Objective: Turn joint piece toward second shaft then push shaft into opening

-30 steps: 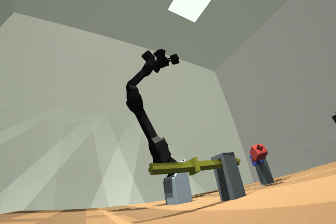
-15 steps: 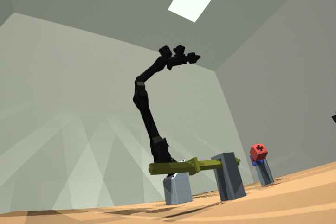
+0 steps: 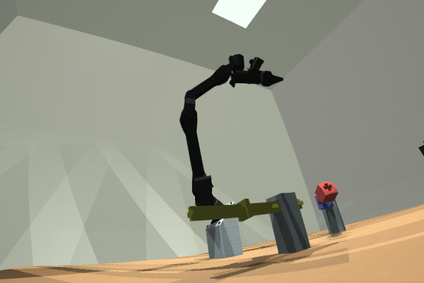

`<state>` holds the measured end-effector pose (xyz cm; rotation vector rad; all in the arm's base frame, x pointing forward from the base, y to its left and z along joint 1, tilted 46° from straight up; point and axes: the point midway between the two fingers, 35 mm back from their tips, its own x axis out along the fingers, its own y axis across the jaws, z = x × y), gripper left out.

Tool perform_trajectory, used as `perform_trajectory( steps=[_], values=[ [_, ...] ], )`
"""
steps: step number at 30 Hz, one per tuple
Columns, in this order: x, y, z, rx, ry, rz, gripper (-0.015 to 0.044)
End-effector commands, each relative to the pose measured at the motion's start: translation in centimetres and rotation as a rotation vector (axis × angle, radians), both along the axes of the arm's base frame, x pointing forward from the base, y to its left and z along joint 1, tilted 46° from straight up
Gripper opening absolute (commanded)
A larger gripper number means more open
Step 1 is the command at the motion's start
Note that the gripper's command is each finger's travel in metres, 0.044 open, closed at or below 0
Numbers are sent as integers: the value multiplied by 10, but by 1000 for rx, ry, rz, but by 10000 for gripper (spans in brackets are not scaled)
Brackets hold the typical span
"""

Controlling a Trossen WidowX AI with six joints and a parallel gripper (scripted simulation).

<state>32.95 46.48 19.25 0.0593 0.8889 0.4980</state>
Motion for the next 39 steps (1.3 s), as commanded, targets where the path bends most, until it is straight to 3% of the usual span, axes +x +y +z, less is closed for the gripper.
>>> perform_trajectory(
  steps=[1, 19, 39],
  values=[
    [19, -24, -25, -84, 35, -75, 440],
    [79, -173, -133, -542, 236, -405, 440],
    [75, -352, -199, -1072, 552, -657, 440]
  ],
)
